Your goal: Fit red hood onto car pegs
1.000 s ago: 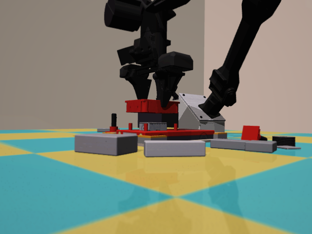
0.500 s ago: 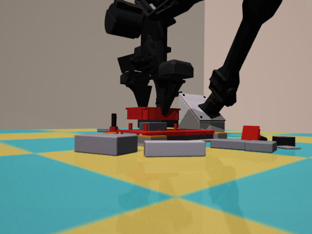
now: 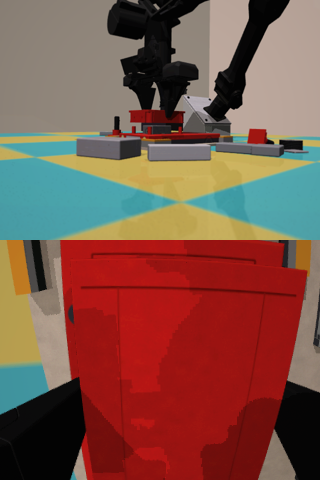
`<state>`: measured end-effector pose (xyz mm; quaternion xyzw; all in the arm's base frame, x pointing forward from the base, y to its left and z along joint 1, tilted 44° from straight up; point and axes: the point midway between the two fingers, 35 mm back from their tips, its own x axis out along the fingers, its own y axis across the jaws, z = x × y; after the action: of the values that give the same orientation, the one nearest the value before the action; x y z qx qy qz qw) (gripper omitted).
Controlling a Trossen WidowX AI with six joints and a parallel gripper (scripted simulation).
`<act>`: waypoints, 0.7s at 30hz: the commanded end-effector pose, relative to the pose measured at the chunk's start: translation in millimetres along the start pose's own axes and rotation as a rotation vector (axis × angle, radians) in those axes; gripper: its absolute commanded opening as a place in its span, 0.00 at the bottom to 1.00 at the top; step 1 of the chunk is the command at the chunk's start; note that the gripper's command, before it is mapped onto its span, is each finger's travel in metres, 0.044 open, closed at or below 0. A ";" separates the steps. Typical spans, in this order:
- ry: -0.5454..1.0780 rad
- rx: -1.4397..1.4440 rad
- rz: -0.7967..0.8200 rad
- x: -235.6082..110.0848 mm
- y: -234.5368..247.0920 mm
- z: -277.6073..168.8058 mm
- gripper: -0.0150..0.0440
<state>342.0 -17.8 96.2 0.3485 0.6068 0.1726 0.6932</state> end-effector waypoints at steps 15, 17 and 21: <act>-0.003 0.004 0.006 4.8 0.8 0.5 0.25; -0.003 0.004 0.006 5.6 0.8 0.5 0.25; -0.003 0.004 0.006 7.1 0.9 0.5 0.25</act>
<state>343.5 -13.9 92.1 0.3483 0.6063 0.1725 0.6938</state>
